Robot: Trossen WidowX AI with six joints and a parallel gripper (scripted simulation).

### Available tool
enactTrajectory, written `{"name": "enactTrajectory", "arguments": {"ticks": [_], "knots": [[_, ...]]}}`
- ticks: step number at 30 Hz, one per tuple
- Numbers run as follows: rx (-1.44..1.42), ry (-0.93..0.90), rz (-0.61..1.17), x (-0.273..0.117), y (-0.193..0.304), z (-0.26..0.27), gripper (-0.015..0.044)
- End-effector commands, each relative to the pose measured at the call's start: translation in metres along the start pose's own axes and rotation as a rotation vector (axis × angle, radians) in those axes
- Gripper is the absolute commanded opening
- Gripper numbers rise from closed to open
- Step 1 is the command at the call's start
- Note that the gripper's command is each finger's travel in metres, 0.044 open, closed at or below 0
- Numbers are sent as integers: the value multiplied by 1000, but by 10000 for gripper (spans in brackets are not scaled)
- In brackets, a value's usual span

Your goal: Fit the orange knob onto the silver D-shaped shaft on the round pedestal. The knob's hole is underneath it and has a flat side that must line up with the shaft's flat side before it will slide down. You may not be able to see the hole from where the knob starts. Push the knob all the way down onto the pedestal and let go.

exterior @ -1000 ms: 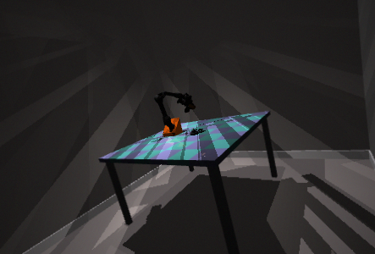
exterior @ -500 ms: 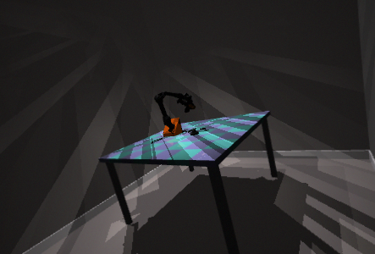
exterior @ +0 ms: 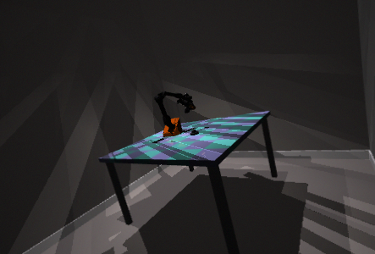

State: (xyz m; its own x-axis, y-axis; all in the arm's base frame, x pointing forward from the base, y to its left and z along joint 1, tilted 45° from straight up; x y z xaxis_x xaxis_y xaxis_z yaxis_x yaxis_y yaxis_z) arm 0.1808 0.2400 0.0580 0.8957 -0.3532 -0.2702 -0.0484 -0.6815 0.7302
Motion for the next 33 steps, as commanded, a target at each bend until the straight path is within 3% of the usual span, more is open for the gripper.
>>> {"name": "enactTrajectory", "arguments": {"ticks": [1, 33], "knots": [[1, -62, -2, 6, 0, 2, 0], [7, -891, -55, 76, 2, 17, 0]]}}
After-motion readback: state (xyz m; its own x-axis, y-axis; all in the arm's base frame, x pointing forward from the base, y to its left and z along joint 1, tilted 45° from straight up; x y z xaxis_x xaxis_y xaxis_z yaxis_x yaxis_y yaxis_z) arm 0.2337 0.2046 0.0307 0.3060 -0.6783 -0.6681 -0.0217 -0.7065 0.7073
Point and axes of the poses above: the point midway between the two fingers, 35 mm back from their tips, its own x axis out along the fingers, its own z axis across the jaws, y = z × x, the point moved 4 cm from there along -x, back along the fingers, and after that the axes turned 4 degrees about -x, right-handed, at the moved point
